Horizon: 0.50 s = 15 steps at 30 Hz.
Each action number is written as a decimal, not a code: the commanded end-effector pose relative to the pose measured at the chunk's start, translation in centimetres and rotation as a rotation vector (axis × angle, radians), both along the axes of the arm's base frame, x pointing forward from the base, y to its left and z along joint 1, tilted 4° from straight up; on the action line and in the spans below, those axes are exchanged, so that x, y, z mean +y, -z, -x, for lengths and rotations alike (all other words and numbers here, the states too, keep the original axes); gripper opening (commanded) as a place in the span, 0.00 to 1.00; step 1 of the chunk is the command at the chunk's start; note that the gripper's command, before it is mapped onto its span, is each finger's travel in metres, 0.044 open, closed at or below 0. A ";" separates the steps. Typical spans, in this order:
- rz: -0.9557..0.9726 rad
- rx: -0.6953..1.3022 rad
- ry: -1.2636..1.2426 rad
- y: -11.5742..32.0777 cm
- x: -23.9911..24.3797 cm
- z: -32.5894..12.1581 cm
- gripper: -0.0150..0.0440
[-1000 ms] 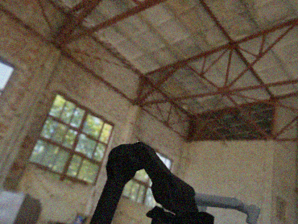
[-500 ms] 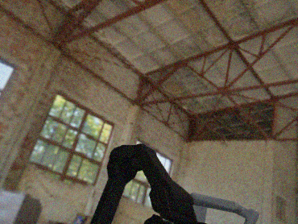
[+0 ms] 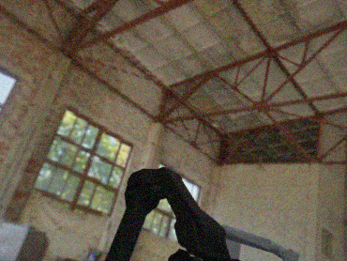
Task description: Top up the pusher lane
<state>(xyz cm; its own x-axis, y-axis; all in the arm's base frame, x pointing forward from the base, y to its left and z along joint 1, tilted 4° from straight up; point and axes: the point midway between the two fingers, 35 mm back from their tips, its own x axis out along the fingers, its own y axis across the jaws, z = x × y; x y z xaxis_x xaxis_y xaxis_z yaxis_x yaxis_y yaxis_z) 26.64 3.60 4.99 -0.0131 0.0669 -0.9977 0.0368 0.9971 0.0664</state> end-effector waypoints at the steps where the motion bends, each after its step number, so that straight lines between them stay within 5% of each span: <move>1: -0.006 -0.003 0.008 -1.3 0.1 -0.4 0.25; 15: -0.005 -0.005 0.006 -8.0 -0.3 -1.1 0.25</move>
